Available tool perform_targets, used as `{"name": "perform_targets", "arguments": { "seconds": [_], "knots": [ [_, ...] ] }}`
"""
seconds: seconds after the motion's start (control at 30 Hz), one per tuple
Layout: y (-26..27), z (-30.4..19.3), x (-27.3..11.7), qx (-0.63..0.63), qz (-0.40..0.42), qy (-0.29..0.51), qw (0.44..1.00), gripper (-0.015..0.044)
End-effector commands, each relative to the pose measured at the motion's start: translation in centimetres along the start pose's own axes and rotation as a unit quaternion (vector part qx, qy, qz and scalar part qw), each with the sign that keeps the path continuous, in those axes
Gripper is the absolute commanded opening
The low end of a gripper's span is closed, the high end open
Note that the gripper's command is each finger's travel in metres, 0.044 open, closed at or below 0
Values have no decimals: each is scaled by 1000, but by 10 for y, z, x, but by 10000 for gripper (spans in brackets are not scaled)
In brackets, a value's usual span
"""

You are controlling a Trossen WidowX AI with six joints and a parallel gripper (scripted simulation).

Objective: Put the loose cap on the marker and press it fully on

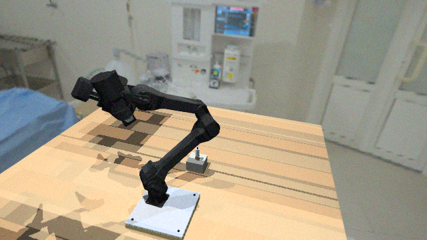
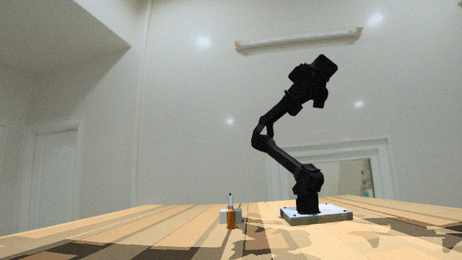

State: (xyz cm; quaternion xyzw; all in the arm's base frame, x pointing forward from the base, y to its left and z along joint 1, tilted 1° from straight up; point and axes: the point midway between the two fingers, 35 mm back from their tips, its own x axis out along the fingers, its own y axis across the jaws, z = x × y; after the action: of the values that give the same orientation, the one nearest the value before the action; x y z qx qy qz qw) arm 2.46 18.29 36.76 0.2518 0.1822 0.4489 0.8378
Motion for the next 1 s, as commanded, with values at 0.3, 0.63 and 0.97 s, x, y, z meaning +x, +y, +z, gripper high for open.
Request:
{"name": "perform_targets", "arguments": {
  "seconds": [0.3, 0.63, 0.97],
  "knots": [
    [-30, -19, 49, -127, -137, 35, 982, 236],
    [-110, -28, 97, -181, -313, 140, 922, 236],
    [-216, -31, 103, -110, -458, 277, 838, 236]
  ]
}}
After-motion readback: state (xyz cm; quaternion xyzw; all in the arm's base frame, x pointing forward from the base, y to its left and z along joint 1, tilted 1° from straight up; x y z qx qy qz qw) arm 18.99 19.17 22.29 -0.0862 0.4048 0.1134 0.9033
